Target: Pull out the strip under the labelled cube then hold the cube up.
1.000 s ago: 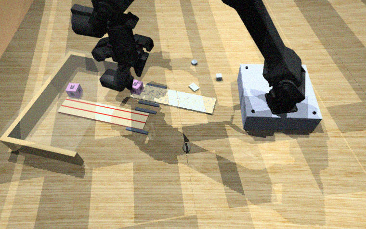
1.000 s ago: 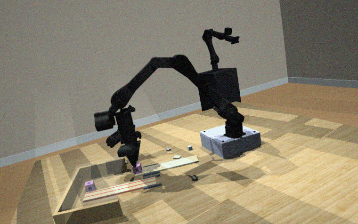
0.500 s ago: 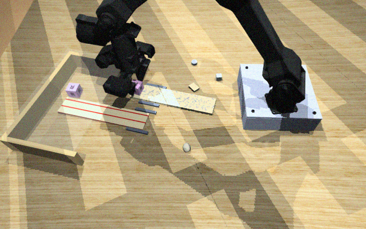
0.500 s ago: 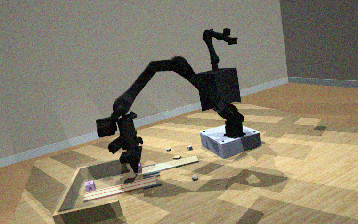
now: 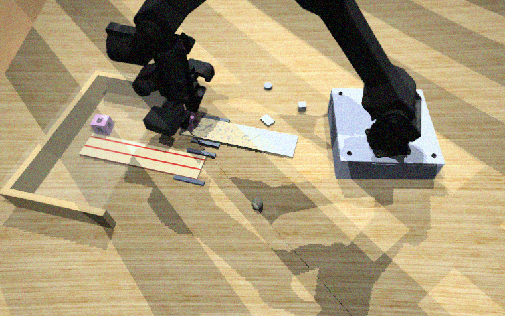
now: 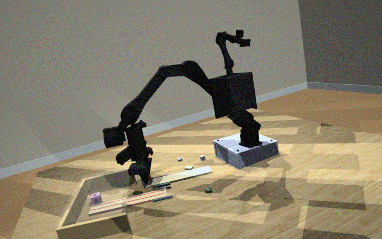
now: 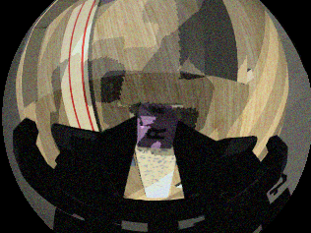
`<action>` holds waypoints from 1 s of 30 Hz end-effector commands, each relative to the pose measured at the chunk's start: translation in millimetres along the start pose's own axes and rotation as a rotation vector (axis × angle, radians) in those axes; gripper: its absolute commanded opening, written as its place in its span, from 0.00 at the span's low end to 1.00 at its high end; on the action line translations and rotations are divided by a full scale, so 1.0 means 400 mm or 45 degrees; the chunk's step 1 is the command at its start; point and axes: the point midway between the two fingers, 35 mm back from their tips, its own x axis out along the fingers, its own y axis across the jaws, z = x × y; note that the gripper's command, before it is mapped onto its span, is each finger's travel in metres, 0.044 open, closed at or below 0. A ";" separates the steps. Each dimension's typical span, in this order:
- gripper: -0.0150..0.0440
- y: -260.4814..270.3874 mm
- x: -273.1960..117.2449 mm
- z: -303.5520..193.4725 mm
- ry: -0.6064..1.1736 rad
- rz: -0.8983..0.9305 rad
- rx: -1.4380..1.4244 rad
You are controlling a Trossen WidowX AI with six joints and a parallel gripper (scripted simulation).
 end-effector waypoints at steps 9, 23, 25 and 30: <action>0.25 -0.006 -0.042 -0.048 0.000 -0.002 -0.003; 0.25 -0.021 -0.105 -0.150 0.003 -0.006 -0.008; 0.25 -0.022 -0.105 -0.161 0.003 -0.006 -0.008; 0.25 -0.028 -0.106 -0.204 0.005 -0.006 -0.008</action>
